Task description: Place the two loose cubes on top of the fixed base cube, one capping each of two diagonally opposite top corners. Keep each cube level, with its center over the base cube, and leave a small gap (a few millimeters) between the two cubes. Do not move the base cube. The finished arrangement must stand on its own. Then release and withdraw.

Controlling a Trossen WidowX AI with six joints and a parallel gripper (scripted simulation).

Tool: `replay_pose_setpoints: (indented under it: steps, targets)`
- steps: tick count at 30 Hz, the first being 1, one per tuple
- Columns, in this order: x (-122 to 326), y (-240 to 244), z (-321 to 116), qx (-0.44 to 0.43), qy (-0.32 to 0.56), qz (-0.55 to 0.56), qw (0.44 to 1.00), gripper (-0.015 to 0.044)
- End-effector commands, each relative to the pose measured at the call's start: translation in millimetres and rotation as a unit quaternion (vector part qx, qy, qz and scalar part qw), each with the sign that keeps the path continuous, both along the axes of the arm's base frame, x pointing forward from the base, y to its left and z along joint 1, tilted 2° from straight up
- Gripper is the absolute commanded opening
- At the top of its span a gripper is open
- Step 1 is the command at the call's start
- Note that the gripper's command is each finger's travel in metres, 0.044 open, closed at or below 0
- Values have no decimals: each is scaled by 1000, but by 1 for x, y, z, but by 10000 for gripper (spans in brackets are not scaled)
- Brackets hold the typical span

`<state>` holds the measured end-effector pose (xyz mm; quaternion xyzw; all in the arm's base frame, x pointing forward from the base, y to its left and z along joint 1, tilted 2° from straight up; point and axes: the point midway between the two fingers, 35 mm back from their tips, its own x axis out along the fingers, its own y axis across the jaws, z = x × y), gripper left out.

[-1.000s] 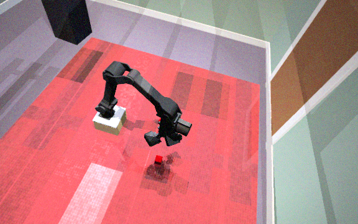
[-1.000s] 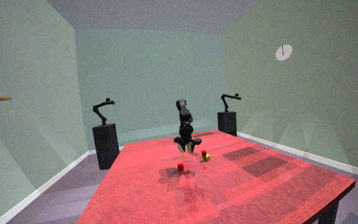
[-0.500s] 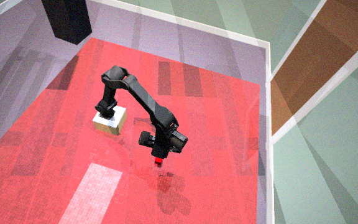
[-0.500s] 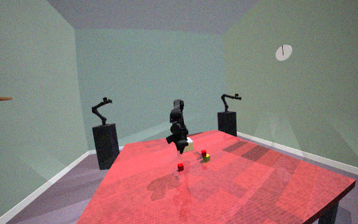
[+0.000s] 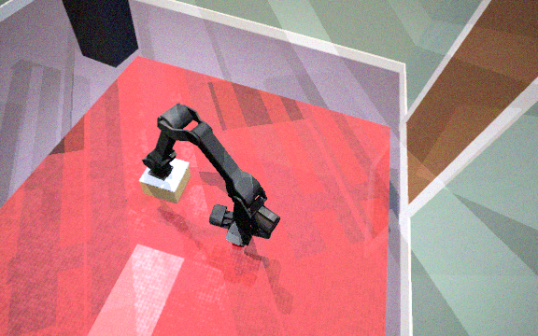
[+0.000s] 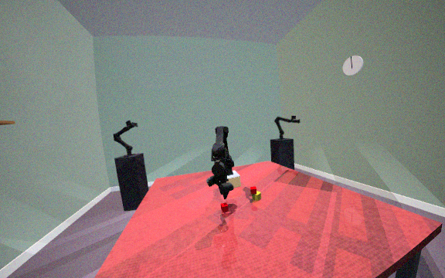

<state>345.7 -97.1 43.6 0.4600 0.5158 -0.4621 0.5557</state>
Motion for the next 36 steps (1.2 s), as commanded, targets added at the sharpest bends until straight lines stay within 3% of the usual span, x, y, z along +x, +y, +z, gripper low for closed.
replay_pose_setpoints:
  steps: [1, 33, 36]
  targets:
    - [-2, 0, -17, 1, 0, -4, 1000, 265]
    - [0, -2, -64, 1, 0, -4, 1000, 265]
    - [0, -2, -64, 1, 0, -4, 1000, 186]
